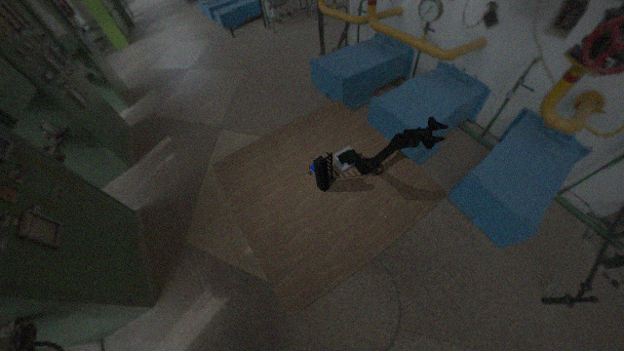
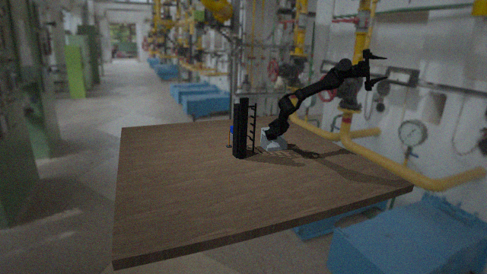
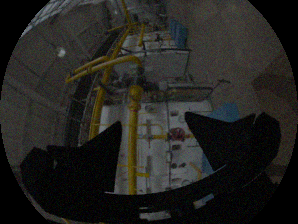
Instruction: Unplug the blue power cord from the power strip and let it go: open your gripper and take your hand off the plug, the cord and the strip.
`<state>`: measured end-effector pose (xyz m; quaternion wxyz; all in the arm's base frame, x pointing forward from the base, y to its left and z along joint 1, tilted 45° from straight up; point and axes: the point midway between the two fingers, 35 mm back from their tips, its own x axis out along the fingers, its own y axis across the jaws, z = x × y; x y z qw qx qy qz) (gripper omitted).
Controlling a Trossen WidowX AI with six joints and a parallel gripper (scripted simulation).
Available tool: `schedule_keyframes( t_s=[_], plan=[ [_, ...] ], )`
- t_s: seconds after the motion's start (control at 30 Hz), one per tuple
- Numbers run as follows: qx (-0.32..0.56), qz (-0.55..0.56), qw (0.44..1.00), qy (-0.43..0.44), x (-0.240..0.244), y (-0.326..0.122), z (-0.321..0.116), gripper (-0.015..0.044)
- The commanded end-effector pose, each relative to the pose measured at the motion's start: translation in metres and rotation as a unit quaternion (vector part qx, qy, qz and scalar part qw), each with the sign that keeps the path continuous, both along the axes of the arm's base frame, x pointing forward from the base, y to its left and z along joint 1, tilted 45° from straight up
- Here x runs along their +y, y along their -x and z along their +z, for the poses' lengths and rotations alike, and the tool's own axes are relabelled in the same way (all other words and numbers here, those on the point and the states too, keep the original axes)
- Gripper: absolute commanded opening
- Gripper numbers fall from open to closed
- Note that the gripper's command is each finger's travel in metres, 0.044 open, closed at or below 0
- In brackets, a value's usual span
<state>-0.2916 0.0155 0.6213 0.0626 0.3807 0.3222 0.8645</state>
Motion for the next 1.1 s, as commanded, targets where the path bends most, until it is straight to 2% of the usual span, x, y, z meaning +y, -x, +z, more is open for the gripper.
schedule_keyframes(
  t_s=[0.0, 0.27, 0.6, 0.83, 1.07],
  plan=[
    [-0.002, 0.003, 1.000, -0.001, -0.002, 0.002, -0.001, 0.0374],
    [-0.108, 0.135, 0.983, -0.055, -0.092, 0.052, -0.051, 0.0164],
    [-0.237, 0.309, 0.910, -0.143, -0.231, 0.064, -0.135, 0.0160],
    [-0.282, 0.373, 0.860, -0.202, -0.293, 0.041, -0.173, 0.0160],
    [-0.338, 0.454, 0.778, -0.272, -0.363, -0.001, -0.231, 0.0160]
  ],
)
